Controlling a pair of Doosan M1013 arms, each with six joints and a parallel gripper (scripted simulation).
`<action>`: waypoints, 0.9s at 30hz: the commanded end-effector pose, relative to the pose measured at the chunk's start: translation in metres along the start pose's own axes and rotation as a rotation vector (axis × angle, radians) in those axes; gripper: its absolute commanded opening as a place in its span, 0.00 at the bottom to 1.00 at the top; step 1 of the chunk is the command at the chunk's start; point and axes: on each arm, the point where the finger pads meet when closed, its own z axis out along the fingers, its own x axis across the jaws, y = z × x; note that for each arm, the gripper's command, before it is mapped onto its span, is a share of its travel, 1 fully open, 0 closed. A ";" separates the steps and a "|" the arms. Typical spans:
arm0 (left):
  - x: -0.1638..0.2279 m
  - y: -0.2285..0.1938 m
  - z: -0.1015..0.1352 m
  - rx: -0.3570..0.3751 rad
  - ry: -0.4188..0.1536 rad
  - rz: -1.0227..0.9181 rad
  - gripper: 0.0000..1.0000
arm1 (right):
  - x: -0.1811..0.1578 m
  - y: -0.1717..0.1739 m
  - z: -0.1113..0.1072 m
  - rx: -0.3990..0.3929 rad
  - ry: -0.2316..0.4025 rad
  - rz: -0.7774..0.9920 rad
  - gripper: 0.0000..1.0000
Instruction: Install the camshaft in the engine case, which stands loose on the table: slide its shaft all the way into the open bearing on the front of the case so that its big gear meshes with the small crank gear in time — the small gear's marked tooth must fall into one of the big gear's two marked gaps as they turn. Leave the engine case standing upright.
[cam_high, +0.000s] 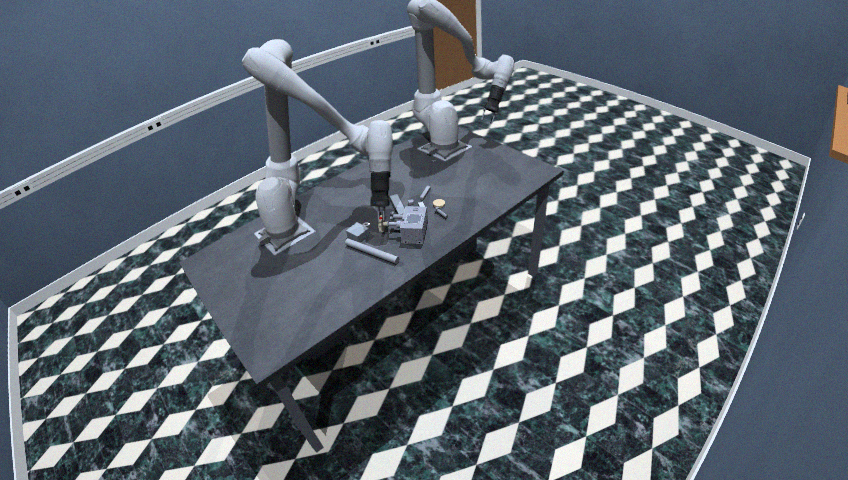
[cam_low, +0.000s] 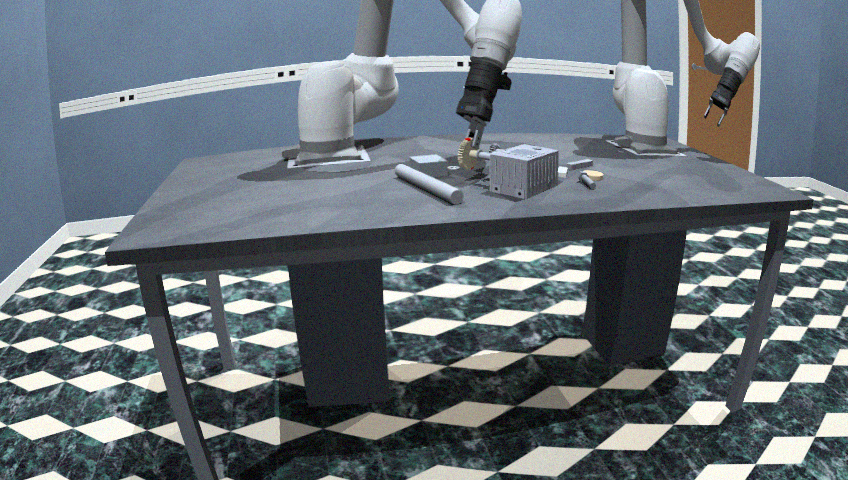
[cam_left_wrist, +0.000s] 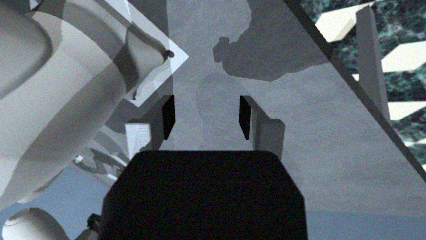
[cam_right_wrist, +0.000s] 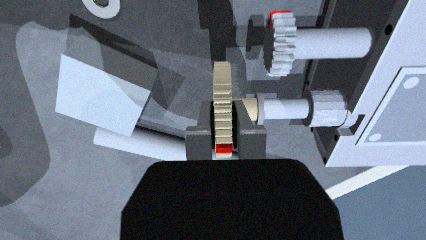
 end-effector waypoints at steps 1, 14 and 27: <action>0.000 0.000 0.000 0.001 0.000 0.000 1.00 | 0.001 0.000 0.000 0.000 0.001 0.000 0.29; 0.000 0.000 0.000 0.001 0.000 0.000 1.00 | 0.010 0.000 0.000 0.000 0.001 0.000 0.29; 0.000 0.000 0.000 0.001 0.000 0.000 1.00 | 0.019 0.000 -0.001 0.000 0.001 0.000 0.29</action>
